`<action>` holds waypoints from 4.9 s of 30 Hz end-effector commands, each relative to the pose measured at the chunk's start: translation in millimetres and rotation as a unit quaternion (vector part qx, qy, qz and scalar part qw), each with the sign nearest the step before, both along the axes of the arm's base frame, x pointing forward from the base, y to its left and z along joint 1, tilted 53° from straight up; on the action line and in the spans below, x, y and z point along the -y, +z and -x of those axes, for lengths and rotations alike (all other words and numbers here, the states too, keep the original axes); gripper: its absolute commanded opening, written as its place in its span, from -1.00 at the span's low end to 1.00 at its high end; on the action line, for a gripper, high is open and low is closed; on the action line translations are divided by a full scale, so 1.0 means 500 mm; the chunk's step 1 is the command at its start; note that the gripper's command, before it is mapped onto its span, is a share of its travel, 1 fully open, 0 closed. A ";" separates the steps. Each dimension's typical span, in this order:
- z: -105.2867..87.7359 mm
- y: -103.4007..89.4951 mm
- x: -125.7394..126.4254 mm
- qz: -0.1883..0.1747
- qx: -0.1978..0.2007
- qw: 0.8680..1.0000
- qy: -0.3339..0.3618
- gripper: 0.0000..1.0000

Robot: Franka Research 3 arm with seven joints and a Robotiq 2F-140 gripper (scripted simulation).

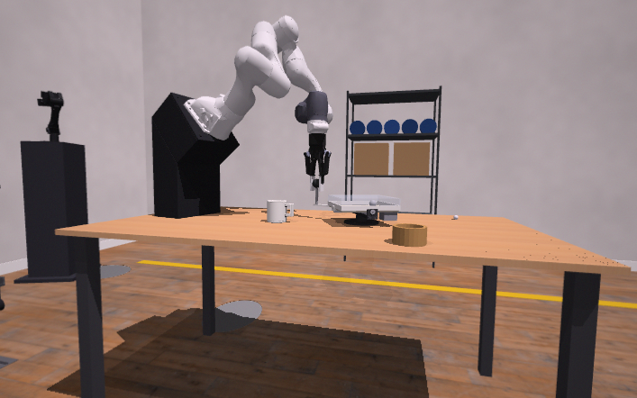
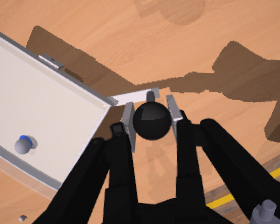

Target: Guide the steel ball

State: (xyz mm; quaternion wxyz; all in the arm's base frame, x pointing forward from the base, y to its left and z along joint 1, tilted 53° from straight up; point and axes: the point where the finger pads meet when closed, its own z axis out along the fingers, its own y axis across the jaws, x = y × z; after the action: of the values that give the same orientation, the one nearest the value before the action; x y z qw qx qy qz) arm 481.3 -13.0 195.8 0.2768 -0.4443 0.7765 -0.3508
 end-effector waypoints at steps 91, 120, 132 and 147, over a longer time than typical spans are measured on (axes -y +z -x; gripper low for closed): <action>0.001 -0.001 0.003 0.001 -0.001 1.000 0.001 -0.28; 0.044 0.033 -0.015 0.001 -0.001 1.000 0.001 -0.28; 0.071 0.056 -0.026 0.001 -0.001 1.000 0.001 -0.28; 0.088 0.070 -0.033 0.001 -0.001 1.000 0.001 -0.28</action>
State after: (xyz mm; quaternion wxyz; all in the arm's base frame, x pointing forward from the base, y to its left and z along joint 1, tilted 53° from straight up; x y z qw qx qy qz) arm 440.8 3.2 230.0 0.2725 -0.4622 0.7652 -0.3557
